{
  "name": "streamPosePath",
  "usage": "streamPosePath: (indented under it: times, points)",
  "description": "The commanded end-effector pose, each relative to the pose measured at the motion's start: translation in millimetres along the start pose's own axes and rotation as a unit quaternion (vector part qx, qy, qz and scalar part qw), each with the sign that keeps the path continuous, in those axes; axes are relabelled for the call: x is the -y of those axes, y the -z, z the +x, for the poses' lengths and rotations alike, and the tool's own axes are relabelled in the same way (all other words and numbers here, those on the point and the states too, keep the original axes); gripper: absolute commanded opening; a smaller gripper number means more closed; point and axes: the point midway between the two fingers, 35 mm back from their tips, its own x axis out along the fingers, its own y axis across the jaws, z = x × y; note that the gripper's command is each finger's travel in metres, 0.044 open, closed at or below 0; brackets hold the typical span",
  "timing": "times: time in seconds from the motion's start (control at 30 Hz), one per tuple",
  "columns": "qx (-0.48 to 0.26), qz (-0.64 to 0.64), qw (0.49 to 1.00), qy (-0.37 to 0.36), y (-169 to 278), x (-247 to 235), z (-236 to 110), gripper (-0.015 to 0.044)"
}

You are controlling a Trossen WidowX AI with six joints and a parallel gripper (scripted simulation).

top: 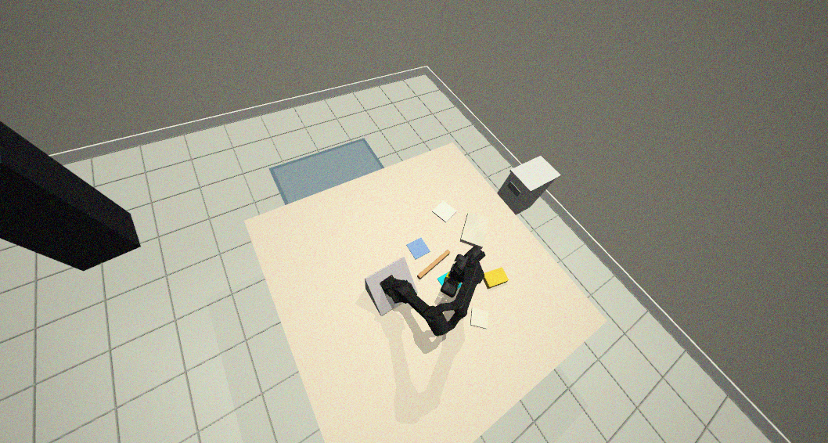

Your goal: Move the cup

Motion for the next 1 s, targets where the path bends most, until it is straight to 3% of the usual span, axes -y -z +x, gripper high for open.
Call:
streamPosePath:
  times: [0.0, 0.3, 0.97]
  points:
    - [0.0, 0.0, 1.0, 0.0, 0, 0, 1, 0.0199]
    - [0.0, 0.0, 1.0, 0.0, 0, 0, -3, 0.0435]
    - [-0.001, 0.003, 1.0, -0.001, 0, 0, -64, 0.044]
